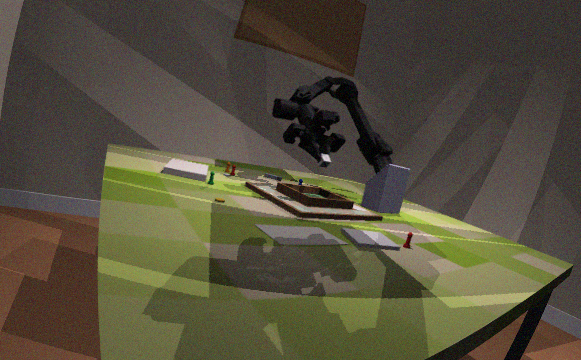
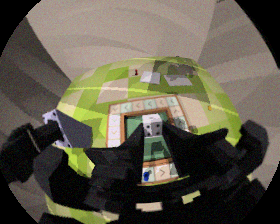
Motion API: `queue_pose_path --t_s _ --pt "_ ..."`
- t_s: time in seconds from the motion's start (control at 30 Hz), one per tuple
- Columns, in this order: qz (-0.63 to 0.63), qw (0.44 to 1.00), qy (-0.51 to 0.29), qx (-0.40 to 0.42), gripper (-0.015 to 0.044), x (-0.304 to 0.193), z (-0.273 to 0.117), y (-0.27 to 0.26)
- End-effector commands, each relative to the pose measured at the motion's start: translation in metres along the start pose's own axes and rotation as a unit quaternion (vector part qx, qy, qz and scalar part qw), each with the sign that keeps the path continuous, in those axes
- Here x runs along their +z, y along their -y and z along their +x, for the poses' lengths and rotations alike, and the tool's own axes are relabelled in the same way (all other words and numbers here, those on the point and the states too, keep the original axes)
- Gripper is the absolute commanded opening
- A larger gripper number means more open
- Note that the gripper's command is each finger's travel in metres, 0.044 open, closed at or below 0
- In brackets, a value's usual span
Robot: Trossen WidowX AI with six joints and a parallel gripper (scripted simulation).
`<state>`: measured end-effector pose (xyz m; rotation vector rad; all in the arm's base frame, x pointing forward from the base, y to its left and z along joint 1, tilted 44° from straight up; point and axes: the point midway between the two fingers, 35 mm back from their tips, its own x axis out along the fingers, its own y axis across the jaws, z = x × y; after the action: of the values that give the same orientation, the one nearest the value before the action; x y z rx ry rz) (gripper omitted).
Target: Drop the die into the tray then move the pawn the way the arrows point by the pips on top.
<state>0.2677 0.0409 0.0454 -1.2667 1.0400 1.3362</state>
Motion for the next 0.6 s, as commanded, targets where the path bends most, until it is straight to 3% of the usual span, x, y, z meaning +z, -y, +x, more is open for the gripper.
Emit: queue_pose_path --t_s 0.0,0.33,0.57 --pt "0.0 1.0 0.003 -0.003 0.0 0.001 -0.0018 0.0008" --pt "0.0 1.0 0.0 0.0 0.0 0.0 -0.0004 0.0003" --pt "0.0 1.0 0.0 0.0 0.0184 0.0 -0.0004 0.0003"
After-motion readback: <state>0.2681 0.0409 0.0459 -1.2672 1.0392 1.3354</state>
